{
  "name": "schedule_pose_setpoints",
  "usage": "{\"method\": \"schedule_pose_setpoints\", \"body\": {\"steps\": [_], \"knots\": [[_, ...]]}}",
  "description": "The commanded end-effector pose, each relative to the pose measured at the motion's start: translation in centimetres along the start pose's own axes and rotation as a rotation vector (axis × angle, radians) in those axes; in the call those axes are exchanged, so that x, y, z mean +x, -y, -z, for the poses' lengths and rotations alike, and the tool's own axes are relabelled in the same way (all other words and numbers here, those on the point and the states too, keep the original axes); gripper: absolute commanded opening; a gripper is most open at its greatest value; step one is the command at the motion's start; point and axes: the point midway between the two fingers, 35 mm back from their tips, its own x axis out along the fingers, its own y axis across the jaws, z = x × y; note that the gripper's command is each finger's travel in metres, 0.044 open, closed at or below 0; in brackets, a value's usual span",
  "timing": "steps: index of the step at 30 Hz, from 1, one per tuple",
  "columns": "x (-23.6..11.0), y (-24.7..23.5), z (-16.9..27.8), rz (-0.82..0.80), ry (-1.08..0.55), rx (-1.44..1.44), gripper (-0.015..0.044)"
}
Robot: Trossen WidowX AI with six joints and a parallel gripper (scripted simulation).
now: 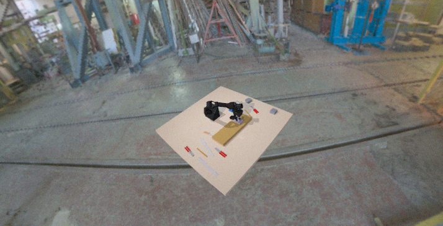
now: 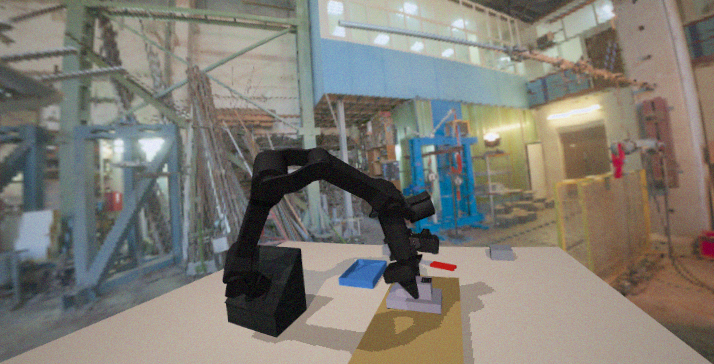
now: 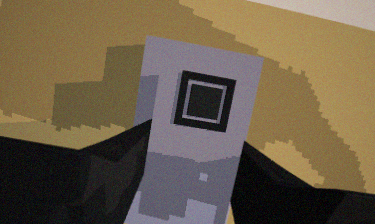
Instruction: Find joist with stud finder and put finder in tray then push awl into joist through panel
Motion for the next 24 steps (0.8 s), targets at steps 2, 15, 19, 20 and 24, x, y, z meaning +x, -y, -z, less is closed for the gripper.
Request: {"method": "schedule_pose_setpoints", "body": {"steps": [2,15,19,20,24], "knots": [[0.1,1.9,0.0,0.005,-0.001,0.005,0.0000],[0.1,5.9,0.0,0.008,-0.002,0.003,0.0000],[0.1,7.1,0.0,0.008,-0.002,0.003,0.0000],[0.1,7.4,0.0,0.008,-0.002,0.003,0.0000],[0.1,8.6,0.0,0.009,-0.002,0.002,0.0000]]}}
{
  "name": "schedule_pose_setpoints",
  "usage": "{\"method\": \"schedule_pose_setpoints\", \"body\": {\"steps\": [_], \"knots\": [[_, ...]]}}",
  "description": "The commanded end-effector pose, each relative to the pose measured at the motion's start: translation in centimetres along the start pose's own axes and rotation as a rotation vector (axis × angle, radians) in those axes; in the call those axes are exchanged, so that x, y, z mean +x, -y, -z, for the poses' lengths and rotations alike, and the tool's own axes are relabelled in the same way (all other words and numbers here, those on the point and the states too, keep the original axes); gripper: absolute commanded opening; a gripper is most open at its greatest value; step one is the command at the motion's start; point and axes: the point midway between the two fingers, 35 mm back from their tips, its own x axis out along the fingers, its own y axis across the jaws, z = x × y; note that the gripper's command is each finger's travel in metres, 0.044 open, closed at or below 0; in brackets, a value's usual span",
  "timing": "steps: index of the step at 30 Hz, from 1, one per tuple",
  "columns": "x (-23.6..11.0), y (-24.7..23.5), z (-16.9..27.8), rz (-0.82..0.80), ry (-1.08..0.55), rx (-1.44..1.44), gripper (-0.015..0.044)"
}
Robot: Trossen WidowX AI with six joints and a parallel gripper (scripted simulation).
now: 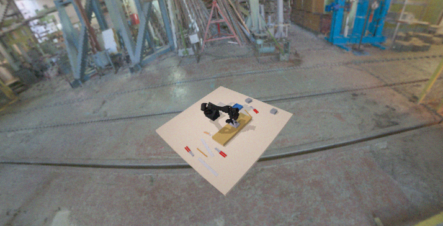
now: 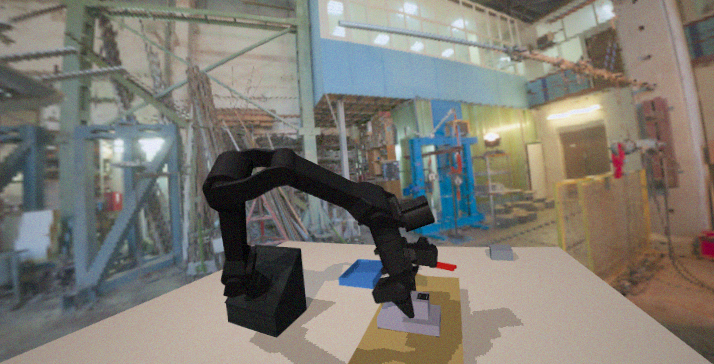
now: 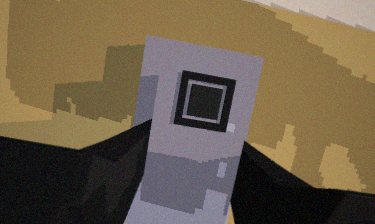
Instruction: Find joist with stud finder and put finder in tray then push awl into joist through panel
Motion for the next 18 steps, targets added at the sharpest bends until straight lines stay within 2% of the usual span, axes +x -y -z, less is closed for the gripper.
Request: {"method": "schedule_pose_setpoints", "body": {"steps": [1,18], "knots": [[0.1,1.6,0.0,0.006,-0.001,0.006,0.0000],[0.0,6.8,0.0,0.008,-0.001,0.004,0.0000]]}}
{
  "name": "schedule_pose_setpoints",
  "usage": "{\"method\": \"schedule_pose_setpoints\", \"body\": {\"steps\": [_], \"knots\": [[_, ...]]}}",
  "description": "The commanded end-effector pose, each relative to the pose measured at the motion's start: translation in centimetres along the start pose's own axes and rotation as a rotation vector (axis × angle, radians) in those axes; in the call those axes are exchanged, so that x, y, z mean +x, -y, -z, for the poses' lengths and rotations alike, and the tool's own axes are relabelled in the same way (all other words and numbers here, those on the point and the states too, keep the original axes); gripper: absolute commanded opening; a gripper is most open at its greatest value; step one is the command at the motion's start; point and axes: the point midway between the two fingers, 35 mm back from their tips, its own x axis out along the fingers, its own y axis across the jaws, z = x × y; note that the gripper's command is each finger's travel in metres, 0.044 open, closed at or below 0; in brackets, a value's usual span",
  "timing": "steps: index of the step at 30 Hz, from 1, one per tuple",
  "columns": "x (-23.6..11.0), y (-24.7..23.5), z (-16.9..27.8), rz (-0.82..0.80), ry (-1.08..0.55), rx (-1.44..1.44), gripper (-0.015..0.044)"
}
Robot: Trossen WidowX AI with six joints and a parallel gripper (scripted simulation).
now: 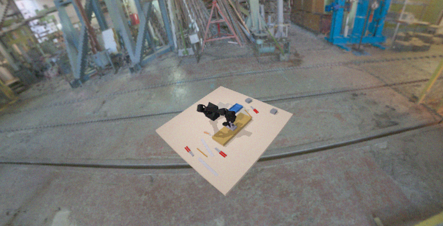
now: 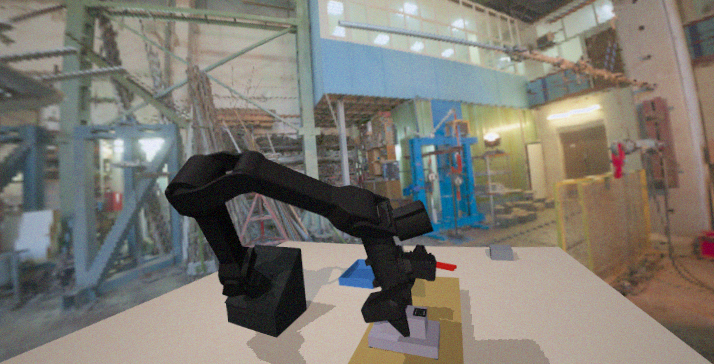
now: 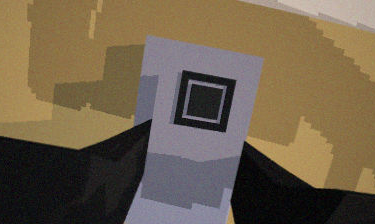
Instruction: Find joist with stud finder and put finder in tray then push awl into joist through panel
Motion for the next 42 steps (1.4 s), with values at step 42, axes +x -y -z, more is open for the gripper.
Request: {"method": "schedule_pose_setpoints", "body": {"steps": [42], "knots": [[-0.1,14.1,0.1,0.010,0.000,0.004,0.0000]]}}
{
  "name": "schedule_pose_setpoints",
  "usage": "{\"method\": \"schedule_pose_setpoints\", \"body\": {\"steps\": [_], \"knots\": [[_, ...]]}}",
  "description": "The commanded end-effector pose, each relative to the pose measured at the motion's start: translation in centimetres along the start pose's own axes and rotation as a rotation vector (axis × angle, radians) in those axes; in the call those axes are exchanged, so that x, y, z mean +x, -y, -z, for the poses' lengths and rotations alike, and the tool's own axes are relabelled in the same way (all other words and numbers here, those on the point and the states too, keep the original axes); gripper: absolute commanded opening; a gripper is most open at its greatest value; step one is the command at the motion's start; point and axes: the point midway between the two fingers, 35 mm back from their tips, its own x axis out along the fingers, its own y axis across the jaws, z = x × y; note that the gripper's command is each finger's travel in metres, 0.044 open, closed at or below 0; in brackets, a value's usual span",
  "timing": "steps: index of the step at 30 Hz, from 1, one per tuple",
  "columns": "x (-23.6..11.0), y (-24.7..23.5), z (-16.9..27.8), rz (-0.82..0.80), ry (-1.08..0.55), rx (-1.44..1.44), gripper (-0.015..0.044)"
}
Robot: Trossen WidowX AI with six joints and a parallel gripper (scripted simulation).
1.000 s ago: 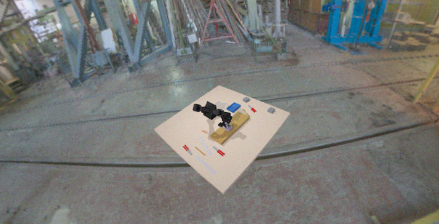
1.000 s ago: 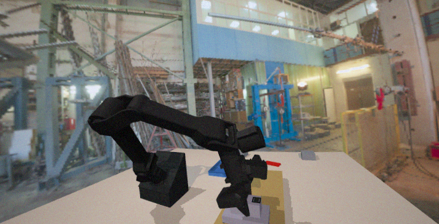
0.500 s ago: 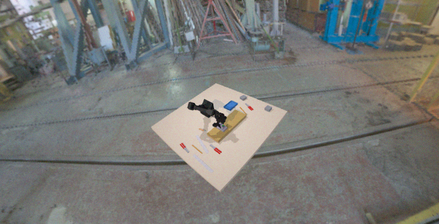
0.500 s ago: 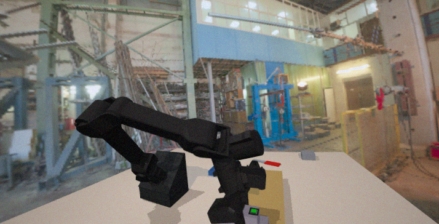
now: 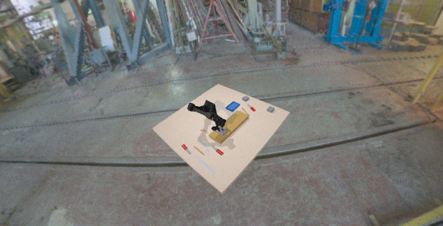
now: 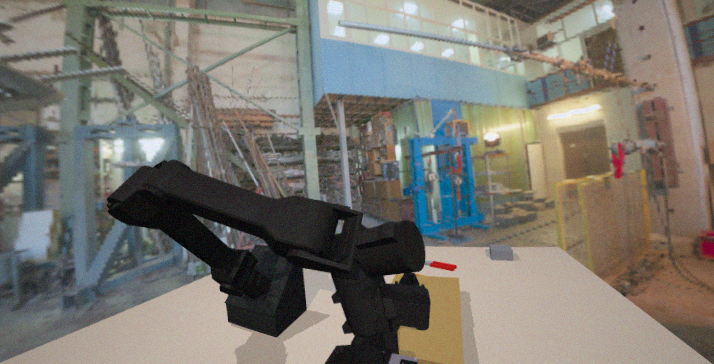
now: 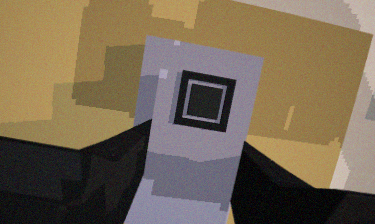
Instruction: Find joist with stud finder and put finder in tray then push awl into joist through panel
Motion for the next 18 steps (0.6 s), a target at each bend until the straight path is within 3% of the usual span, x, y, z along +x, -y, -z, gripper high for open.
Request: {"method": "schedule_pose_setpoints", "body": {"steps": [1,18], "knots": [[0.0,1.7,0.1,0.005,-0.002,0.009,0.0000],[-0.1,6.2,0.2,0.007,-0.001,0.009,0.0000]]}}
